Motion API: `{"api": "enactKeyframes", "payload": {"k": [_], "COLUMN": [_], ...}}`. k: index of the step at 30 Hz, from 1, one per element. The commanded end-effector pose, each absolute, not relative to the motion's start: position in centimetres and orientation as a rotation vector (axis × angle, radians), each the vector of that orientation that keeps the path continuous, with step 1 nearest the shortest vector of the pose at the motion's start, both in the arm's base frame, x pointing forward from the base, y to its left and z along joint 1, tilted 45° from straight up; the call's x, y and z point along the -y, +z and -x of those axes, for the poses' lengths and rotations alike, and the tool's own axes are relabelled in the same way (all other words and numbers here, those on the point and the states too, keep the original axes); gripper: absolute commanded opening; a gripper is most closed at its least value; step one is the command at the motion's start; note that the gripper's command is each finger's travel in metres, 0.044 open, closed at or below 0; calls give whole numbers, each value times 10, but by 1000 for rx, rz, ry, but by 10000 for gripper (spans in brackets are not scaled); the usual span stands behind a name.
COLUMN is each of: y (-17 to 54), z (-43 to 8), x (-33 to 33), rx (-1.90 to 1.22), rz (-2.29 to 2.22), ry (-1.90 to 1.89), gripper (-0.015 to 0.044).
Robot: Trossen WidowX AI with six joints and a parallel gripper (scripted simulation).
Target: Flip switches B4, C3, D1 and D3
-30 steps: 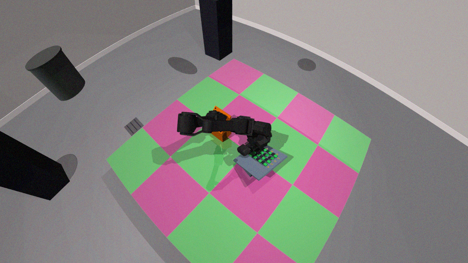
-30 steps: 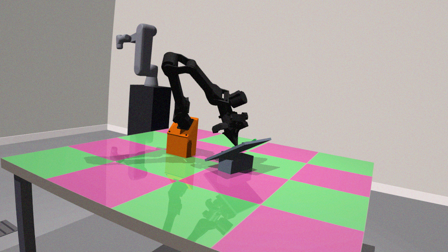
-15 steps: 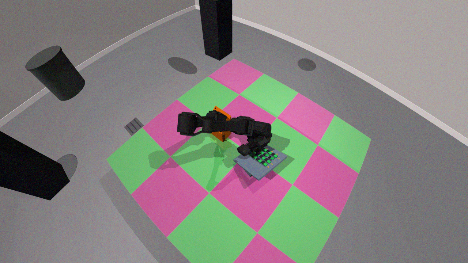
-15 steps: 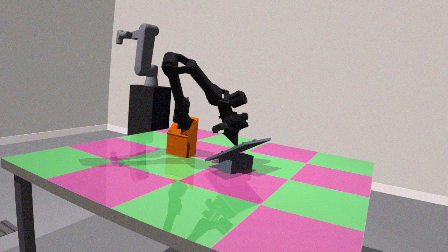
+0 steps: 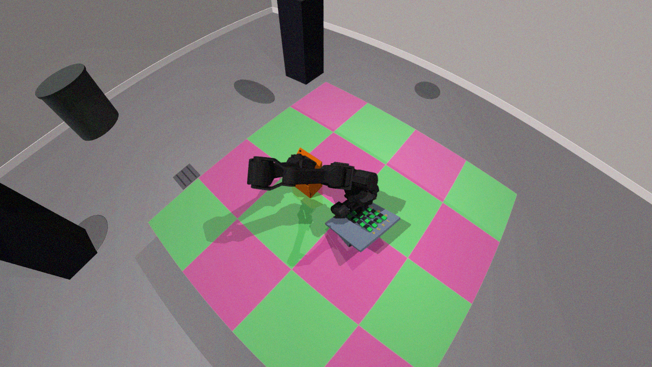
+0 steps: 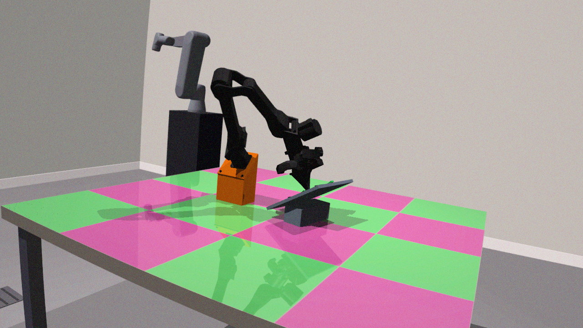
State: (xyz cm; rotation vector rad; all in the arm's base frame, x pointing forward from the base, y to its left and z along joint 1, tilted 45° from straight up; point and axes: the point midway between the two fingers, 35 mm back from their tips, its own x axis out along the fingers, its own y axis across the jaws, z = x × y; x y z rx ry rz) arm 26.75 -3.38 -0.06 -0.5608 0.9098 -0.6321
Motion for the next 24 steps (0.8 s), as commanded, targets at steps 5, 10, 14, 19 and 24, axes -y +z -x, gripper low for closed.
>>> {"api": "enactKeyframes", "payload": {"k": [5, 10, 14, 19, 24], "y": [-2, -3, -3, -3, -2], "z": [-267, -268, -268, -268, -268], "x": [35, 36, 36, 36, 35], "rx": [-916, -916, -916, -916, -911], "rz": [562, 562, 562, 562, 559], "ry": [-629, -629, -629, -629, -632], "gripper": [0, 0, 0, 0, 0]}}
